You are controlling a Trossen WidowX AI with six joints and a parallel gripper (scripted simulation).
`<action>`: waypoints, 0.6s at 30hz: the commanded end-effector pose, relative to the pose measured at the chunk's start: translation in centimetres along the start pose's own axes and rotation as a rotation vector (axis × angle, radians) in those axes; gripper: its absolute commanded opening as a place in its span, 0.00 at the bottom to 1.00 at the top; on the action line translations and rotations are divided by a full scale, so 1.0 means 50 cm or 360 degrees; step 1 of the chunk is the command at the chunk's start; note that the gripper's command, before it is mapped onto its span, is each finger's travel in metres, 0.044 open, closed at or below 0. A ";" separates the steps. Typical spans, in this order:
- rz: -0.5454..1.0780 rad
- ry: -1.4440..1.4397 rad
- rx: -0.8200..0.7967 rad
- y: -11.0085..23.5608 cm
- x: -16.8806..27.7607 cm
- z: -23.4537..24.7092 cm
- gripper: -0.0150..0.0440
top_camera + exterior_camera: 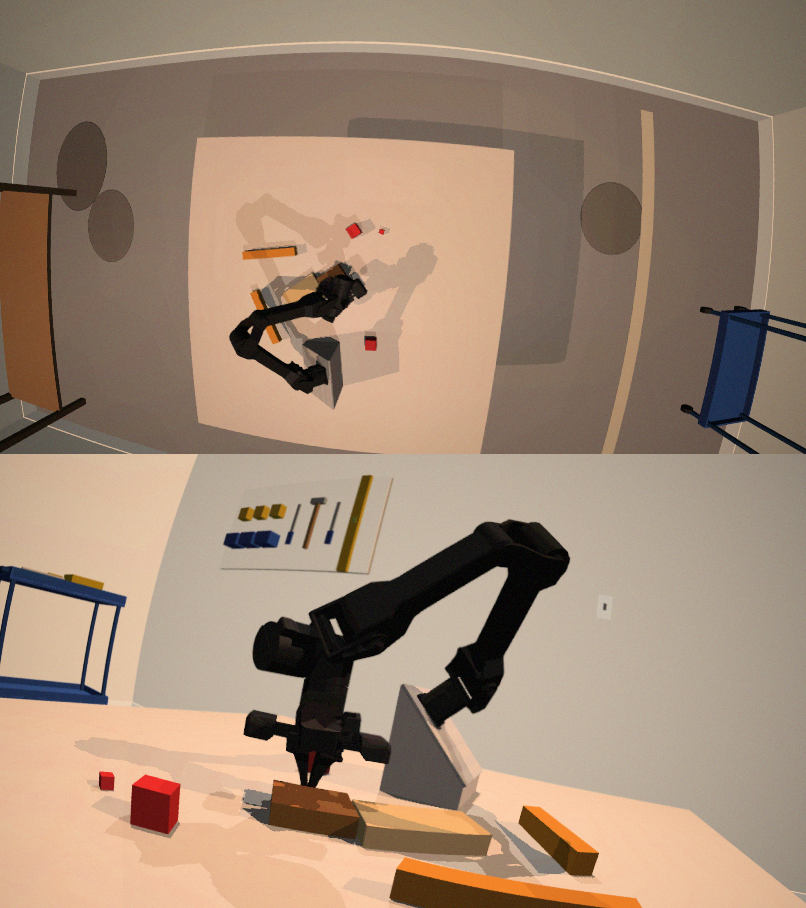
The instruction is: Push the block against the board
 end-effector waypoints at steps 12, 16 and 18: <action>-0.0012 0.0003 0.0002 0.001 -0.028 -0.004 0.25; -0.0013 0.0003 0.0001 0.001 -0.035 -0.005 0.25; -0.0013 0.0003 0.0000 0.001 -0.038 -0.005 0.25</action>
Point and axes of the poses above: the point midway between the two fingers, 35 mm back from their tips, its own y axis back along the fingers, its own z axis across the jaws, x = y × z, the point moved 5 cm from there along y, back along the fingers, and after that the axes turned 12 degrees about y, right-handed, at the moved point
